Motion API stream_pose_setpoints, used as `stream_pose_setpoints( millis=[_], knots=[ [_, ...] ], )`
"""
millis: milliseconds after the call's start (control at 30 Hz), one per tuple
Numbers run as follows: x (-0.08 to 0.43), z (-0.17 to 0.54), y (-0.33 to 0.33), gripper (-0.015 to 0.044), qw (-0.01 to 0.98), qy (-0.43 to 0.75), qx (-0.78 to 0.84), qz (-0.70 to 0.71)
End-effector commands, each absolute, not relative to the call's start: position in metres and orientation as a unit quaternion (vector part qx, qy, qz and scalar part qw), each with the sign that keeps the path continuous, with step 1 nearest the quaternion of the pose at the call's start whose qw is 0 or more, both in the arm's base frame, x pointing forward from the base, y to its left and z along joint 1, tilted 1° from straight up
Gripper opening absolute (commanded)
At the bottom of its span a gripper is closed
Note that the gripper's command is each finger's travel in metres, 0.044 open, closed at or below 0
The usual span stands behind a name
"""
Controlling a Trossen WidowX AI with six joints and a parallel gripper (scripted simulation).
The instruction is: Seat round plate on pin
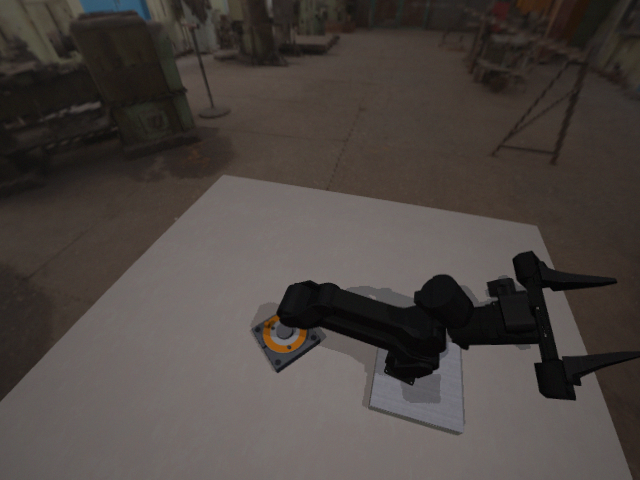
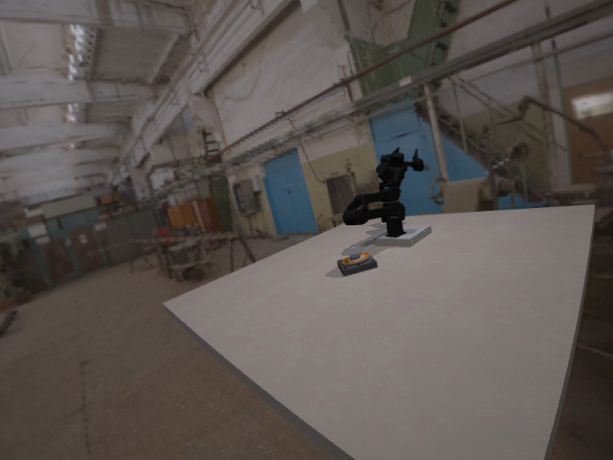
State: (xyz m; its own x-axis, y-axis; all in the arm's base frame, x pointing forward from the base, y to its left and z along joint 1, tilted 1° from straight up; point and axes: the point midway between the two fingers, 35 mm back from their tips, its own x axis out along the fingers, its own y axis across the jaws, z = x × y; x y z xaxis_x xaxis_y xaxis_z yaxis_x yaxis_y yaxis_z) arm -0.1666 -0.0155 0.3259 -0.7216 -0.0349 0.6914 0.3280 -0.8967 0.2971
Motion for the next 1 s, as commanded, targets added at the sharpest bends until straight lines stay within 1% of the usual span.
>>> stream_pose_setpoints(
  millis=[0, 67, 233, 300, 467, 600, 767, 833, 967],
  knots=[
    [-0.168, 0.326, -0.017, 0.0374, 0.103, -0.205, -0.356, -0.906],
    [-0.175, 0.325, -0.031, 0.0321, 0.129, -0.209, -0.327, -0.912],
    [-0.191, 0.32, -0.09, 0.019, 0.233, -0.211, -0.217, -0.924],
    [-0.191, 0.319, -0.098, 0.0137, 0.248, -0.209, -0.203, -0.924],
    [-0.183, 0.308, -0.163, 0.0006, 0.354, -0.182, -0.101, -0.912],
    [-0.17, 0.301, -0.195, 0.0, 0.408, -0.16, -0.052, -0.897],
    [-0.126, 0.283, -0.255, 0.0, 0.514, -0.098, 0.036, -0.851],
    [-0.119, 0.282, -0.26, 0.0, 0.526, -0.088, 0.042, -0.845],
    [-0.074, 0.267, -0.293, 0.0, 0.597, -0.03, 0.093, -0.797]
  ],
)
